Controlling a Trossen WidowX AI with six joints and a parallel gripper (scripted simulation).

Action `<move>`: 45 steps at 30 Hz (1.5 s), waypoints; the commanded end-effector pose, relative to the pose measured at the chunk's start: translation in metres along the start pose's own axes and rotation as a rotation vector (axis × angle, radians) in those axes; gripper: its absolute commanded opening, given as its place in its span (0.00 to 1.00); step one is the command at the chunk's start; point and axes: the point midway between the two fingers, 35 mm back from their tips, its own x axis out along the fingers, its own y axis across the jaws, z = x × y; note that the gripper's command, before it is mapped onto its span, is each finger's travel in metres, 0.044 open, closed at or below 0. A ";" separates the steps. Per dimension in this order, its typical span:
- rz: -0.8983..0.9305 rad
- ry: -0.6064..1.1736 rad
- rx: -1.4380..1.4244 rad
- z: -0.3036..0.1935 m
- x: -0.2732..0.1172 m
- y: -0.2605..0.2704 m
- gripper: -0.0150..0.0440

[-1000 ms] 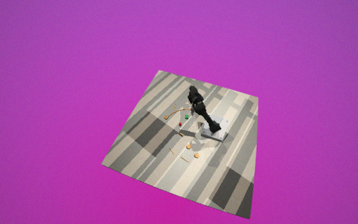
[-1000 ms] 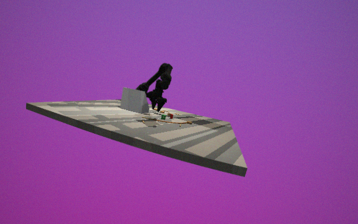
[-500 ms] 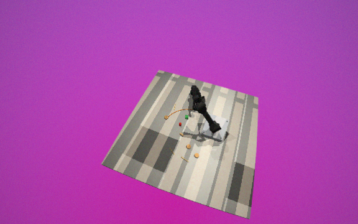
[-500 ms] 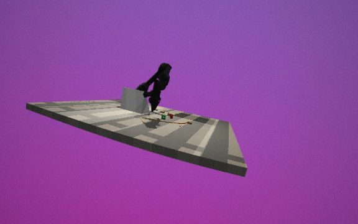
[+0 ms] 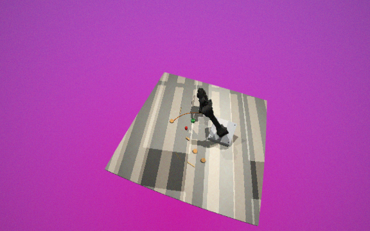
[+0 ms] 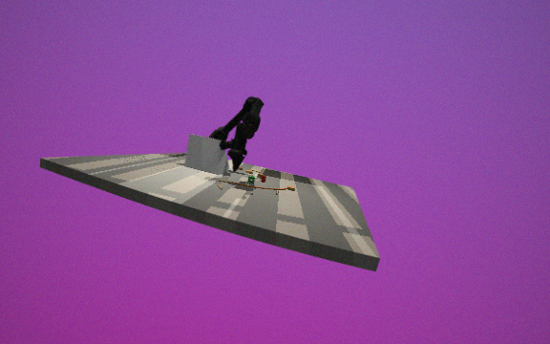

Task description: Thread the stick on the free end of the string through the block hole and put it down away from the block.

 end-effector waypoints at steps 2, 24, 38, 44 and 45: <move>-0.001 -0.003 0.008 0.001 0.000 0.000 0.46; -0.001 -0.003 0.008 0.000 0.021 0.001 0.46; -0.002 -0.003 0.008 0.000 0.044 0.000 0.46; -0.002 -0.003 0.007 0.000 0.054 0.000 0.46; -0.003 -0.003 0.007 0.000 0.055 0.000 0.46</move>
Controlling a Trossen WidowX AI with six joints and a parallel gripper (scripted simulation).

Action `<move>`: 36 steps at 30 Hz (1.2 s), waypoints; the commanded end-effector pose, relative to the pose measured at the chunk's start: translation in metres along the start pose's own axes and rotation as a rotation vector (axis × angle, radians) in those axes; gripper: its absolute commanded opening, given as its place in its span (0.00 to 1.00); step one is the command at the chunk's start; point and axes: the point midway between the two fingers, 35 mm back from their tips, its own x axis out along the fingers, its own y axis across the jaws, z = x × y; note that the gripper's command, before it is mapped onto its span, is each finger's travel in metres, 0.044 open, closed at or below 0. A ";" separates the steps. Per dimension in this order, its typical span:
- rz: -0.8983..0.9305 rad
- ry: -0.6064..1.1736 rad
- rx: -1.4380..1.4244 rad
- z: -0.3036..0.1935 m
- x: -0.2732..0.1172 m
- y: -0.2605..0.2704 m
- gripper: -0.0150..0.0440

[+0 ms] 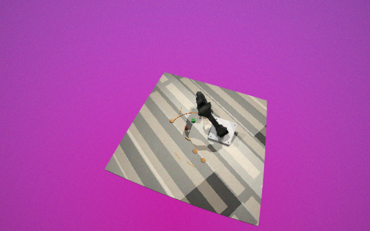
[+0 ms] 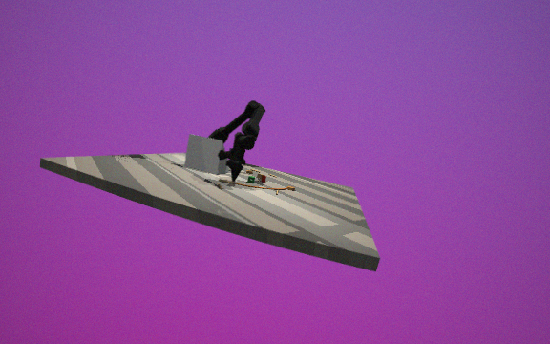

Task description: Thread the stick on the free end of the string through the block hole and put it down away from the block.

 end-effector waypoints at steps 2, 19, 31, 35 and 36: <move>-0.012 -0.005 0.009 0.003 0.013 -0.003 0.46; -0.008 -0.005 0.003 0.003 0.013 -0.002 0.28; -0.008 -0.005 0.003 0.002 0.010 -0.002 0.25; -0.008 -0.006 0.003 0.002 0.005 -0.002 0.25; -0.007 -0.006 0.003 0.002 0.004 -0.002 0.25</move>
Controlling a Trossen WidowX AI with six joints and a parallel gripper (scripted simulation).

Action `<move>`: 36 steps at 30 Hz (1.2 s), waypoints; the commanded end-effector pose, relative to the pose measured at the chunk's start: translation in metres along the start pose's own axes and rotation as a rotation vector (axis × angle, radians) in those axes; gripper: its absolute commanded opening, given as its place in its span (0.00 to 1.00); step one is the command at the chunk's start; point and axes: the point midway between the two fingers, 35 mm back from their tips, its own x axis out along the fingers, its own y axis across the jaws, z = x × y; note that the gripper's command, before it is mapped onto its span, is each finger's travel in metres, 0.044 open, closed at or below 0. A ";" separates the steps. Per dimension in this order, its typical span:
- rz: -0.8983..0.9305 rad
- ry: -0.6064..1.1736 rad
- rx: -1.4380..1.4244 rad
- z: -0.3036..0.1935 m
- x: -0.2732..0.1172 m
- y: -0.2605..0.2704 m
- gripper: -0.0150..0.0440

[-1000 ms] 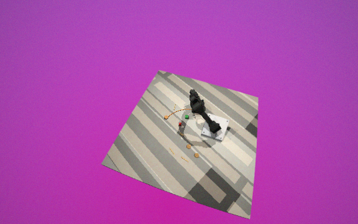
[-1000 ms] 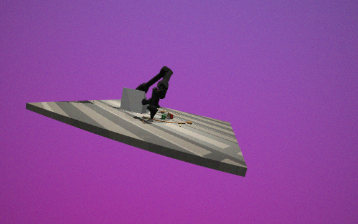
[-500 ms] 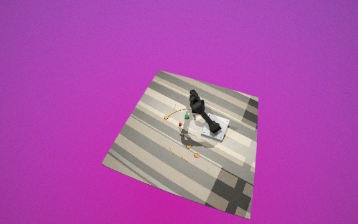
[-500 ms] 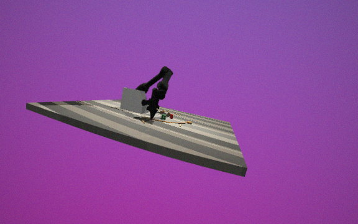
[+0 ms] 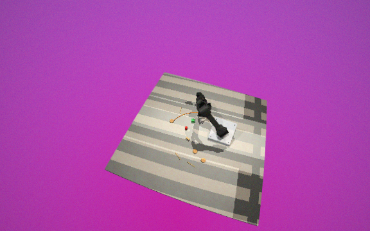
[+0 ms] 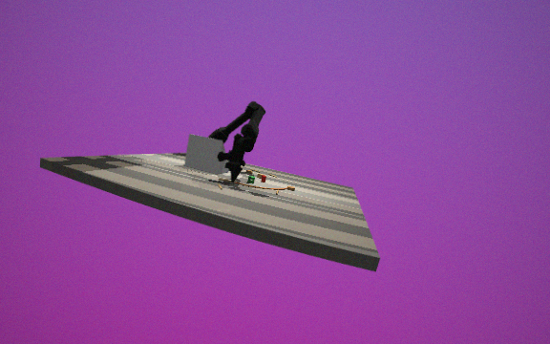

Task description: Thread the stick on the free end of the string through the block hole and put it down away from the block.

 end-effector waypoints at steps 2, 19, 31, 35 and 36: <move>0.004 -0.001 -0.006 -0.001 -0.008 0.001 0.25; 0.006 -0.001 -0.006 -0.001 -0.030 0.002 0.25; 0.006 -0.001 -0.006 0.000 -0.046 0.001 0.25; 0.006 -0.001 -0.006 0.000 -0.051 0.001 0.25; 0.005 -0.001 -0.006 0.000 -0.052 0.001 0.25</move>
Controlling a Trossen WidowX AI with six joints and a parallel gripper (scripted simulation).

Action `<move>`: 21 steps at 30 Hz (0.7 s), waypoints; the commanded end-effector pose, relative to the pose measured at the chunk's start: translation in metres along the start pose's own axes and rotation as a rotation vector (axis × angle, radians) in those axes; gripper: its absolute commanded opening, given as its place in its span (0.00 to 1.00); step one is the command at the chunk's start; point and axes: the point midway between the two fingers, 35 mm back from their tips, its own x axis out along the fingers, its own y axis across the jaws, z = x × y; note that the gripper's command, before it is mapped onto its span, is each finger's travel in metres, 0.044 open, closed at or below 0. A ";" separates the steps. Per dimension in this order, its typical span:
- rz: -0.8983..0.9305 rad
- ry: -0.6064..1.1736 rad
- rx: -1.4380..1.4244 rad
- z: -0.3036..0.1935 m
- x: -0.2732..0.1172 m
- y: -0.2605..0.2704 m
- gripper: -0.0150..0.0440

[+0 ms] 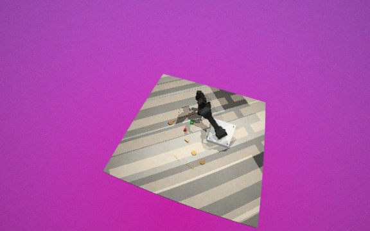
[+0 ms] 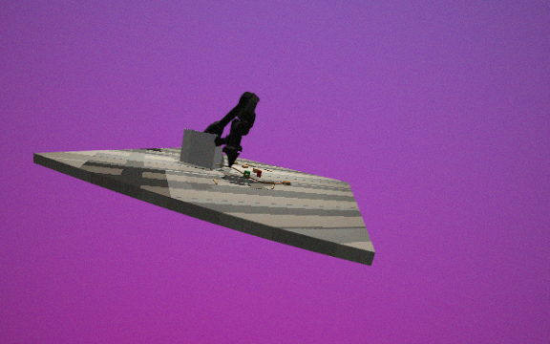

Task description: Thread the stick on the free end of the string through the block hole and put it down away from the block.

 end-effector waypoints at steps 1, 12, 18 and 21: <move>0.005 -0.001 -0.007 0.000 -0.007 0.000 0.25; 0.002 0.001 -0.001 0.000 -0.006 0.000 0.25; 0.002 0.001 -0.128 -0.003 -0.006 0.001 0.25; 0.003 0.001 -0.237 -0.006 -0.006 0.002 0.25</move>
